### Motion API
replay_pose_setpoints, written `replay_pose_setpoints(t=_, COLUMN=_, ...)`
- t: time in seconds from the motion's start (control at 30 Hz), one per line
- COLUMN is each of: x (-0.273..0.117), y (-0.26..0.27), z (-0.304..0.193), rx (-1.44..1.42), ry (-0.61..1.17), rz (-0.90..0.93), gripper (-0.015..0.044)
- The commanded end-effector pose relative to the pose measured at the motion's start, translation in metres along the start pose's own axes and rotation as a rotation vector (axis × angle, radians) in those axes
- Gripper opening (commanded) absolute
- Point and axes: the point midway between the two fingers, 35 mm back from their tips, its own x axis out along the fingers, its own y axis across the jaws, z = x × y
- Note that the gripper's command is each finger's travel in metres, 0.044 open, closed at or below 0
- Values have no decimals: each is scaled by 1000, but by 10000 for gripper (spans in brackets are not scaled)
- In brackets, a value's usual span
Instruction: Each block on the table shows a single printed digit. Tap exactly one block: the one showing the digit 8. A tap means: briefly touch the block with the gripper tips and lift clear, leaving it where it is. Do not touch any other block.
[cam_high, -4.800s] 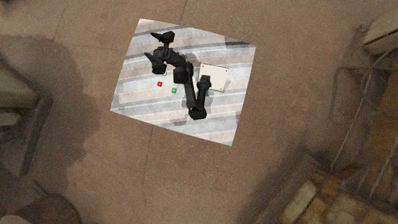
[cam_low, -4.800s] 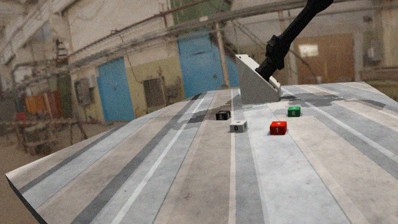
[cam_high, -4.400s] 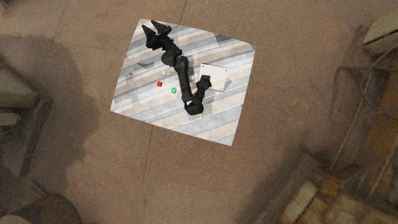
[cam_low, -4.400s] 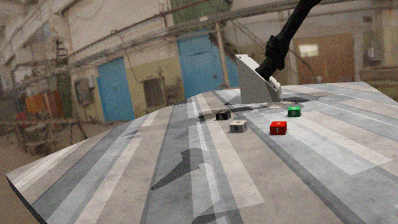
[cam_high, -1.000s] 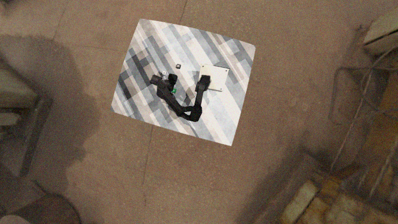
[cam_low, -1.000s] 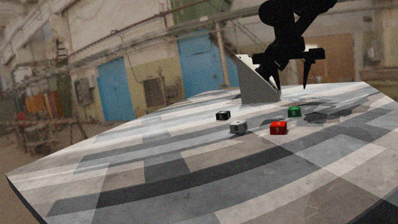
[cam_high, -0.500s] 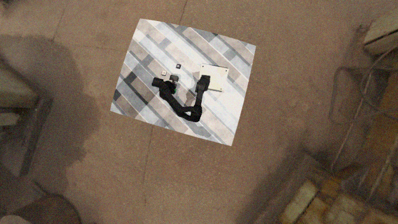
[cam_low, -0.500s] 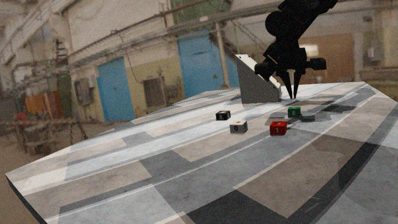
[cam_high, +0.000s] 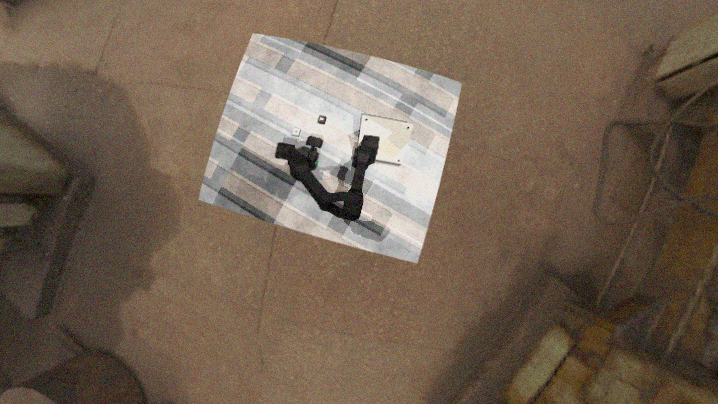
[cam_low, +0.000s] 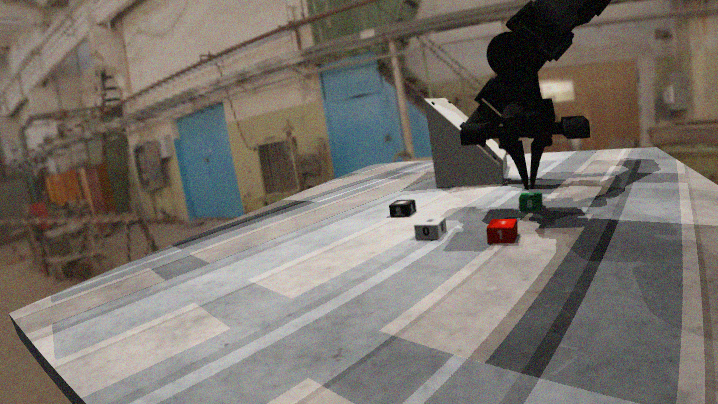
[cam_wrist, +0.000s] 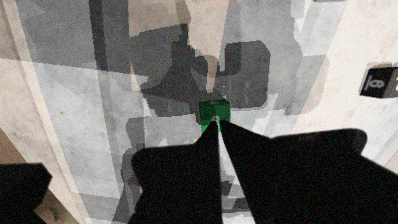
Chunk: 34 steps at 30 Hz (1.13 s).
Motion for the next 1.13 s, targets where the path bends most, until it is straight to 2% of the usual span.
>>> replay_pose_setpoints(t=0.0, x=7, y=0, z=-1, rx=4, ry=4, rz=5, gripper=20)
replay_pose_setpoints(t=0.33, x=14, y=1, z=-2, rx=4, ry=4, rz=6, gripper=20)
replay_pose_setpoints(t=0.47, x=-14, y=0, z=-1, rx=4, ry=4, rz=4, gripper=20)
replay_pose_setpoints(t=0.57, x=-16, y=0, z=-2, rx=4, ry=4, rz=5, gripper=20)
replay_pose_setpoints(t=0.67, x=-28, y=10, z=5, rx=4, ry=4, rz=4, gripper=99)
replay_pose_setpoints(t=0.9, x=-91, y=58, z=19, rx=4, ry=3, rz=3, gripper=283)
replay_pose_setpoints(t=1.03, x=-97, y=63, z=19, rx=4, ry=4, rz=4, gripper=387)
replay_pose_setpoints(t=1.1, x=-97, y=63, z=19, rx=4, ry=4, rz=4, gripper=400)
